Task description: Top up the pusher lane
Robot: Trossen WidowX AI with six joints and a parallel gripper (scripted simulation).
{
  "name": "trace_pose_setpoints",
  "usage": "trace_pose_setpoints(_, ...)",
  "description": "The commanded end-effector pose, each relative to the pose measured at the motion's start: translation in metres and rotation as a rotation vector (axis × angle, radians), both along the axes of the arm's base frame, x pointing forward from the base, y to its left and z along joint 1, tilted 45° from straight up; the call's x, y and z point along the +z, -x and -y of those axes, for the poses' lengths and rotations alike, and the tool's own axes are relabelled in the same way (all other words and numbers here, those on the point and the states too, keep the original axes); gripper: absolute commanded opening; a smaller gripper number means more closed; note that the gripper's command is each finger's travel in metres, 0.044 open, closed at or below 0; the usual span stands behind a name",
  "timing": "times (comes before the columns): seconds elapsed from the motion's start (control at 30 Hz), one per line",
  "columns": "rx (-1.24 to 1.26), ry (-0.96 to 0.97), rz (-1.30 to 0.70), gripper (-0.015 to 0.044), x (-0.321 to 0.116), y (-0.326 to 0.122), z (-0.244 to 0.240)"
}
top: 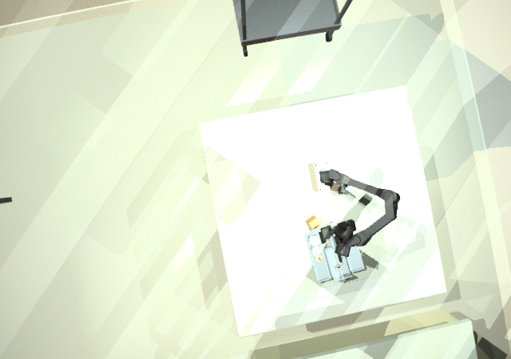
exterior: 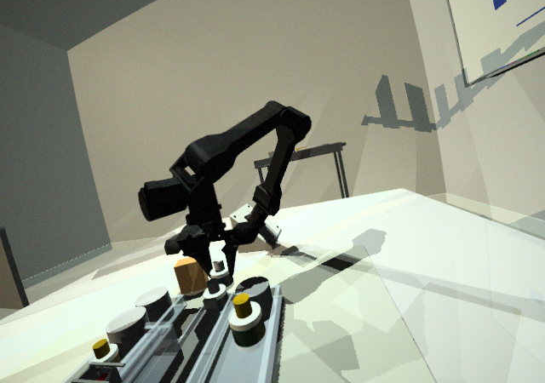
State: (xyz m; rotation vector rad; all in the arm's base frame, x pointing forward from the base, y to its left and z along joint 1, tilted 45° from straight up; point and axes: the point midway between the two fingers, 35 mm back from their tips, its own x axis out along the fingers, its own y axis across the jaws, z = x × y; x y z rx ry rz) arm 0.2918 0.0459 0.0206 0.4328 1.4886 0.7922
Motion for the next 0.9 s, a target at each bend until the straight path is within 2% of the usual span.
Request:
trace_pose_setpoints(0.0, -0.004, -0.002, 0.013, 0.0000, 0.002, -0.006, -0.001)
trace_pose_setpoints(0.87, -0.004, -0.002, 0.014, 0.0000, 0.003, -0.017, -0.003)
